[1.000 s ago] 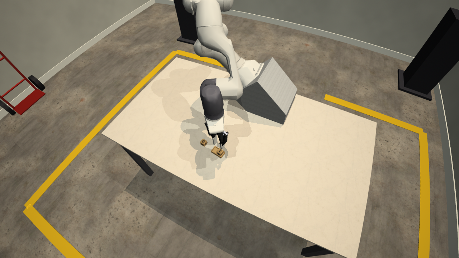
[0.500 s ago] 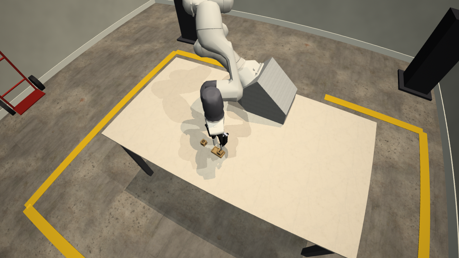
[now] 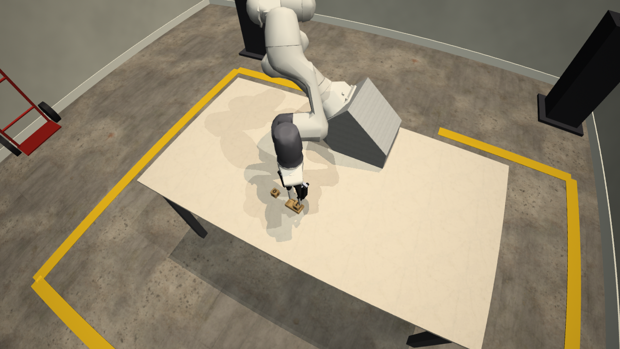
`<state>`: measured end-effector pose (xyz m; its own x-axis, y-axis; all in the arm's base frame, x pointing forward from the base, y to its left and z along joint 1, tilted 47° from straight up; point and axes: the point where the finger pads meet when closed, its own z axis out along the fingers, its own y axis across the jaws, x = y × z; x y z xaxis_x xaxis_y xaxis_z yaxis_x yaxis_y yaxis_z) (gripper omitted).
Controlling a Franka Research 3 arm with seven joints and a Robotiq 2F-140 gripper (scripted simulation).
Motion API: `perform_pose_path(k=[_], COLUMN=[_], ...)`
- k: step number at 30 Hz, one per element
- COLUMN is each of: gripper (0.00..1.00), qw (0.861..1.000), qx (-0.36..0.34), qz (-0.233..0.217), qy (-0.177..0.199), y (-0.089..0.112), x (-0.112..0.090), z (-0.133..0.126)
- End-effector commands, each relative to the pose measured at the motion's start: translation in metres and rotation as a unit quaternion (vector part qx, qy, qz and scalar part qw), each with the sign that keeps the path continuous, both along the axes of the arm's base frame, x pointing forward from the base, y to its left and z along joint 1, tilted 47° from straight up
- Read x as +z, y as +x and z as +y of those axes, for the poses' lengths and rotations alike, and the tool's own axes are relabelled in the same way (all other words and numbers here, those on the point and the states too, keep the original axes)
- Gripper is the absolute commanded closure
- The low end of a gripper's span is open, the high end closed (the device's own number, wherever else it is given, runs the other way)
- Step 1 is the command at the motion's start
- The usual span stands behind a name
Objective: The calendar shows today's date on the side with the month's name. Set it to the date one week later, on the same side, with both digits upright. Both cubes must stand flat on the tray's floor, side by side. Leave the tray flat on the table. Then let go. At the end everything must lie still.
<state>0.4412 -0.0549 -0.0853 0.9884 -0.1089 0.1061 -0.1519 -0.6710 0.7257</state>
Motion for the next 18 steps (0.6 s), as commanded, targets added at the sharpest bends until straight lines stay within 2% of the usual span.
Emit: perform_pose_path(k=[1, 18], gripper=[0.72, 0.72], qw=[1.000, 1.000], qx=[0.006, 0.006], qz=[-0.001, -0.001], qy=[0.003, 0.003], y=[0.003, 0.003], x=[-0.005, -0.014], z=[-0.002, -0.012])
